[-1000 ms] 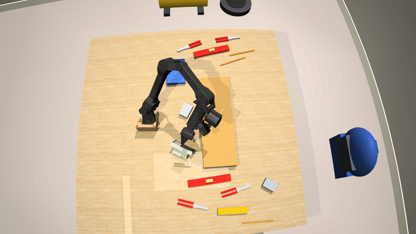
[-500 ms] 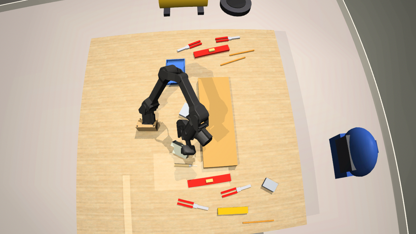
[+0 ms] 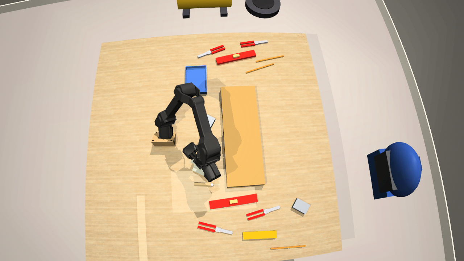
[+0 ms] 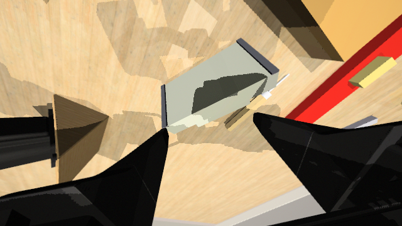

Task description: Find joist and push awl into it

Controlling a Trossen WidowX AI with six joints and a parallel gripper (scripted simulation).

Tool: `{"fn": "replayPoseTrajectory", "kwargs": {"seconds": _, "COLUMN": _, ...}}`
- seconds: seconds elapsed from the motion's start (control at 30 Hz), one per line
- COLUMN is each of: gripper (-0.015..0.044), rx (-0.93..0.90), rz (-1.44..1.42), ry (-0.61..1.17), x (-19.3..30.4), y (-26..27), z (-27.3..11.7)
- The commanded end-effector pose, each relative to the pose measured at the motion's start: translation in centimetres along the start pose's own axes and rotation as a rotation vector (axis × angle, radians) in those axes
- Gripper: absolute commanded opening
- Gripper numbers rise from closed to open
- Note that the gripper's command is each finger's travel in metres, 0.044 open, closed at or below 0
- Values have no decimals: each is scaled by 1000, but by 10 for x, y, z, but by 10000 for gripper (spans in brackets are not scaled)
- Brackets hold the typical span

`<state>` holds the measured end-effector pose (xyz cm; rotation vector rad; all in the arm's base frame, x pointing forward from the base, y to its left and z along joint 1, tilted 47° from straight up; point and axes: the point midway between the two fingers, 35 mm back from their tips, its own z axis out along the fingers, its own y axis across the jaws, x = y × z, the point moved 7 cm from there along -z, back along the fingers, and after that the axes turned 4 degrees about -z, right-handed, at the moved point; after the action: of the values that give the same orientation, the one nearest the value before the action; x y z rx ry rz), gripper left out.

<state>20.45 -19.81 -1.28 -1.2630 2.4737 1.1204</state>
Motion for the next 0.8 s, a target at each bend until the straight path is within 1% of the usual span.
{"fn": "replayPoseTrajectory", "kwargs": {"seconds": 0.0, "gripper": 440, "rx": 99, "rz": -380, "ry": -211, "x": 33, "y": -7, "z": 5}}
{"fn": "replayPoseTrajectory", "kwargs": {"seconds": 0.77, "gripper": 440, "rx": 99, "rz": -381, "ry": -211, "x": 33, "y": -10, "z": 8}}
